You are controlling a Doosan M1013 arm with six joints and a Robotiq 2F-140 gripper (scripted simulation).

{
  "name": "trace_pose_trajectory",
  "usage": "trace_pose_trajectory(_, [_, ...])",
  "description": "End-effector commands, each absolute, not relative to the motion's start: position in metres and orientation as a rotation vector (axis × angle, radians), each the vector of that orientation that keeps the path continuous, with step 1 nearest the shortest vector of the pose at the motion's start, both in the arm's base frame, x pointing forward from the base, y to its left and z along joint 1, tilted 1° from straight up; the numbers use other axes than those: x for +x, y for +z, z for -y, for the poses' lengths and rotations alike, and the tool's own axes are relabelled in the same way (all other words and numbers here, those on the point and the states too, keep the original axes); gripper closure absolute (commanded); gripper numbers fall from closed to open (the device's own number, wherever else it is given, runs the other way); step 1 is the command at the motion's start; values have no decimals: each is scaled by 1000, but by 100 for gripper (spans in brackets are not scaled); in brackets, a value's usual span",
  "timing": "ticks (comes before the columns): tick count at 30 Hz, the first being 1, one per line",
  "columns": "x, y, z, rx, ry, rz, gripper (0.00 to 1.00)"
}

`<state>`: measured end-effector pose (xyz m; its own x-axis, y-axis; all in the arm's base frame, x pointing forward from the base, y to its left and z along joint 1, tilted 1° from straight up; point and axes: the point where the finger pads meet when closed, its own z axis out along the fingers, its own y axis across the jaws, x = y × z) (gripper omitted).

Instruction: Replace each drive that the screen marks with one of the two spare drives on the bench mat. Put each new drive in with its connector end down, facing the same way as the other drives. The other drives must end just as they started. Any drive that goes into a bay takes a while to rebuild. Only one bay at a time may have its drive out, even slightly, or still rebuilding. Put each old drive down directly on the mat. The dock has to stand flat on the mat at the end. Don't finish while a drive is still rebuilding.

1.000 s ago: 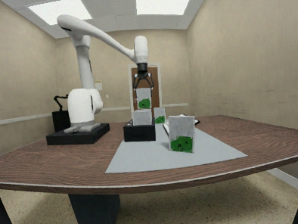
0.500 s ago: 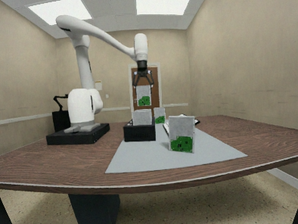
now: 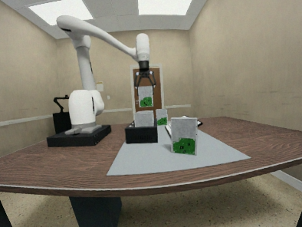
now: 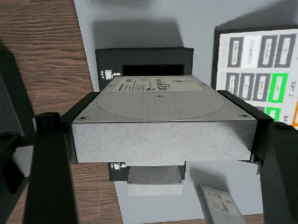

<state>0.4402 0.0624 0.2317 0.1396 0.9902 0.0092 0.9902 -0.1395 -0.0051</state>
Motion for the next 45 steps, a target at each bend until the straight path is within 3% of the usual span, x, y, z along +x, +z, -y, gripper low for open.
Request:
trace_pose_trajectory(1, [440, 232, -63, -2364, -7, 2054, 90])
trace_pose_trajectory(21, [435, 233, -95, -2364, -7, 2055, 90])
trace_pose_trajectory(45, [404, 234, -188, -2364, -7, 2055, 90])
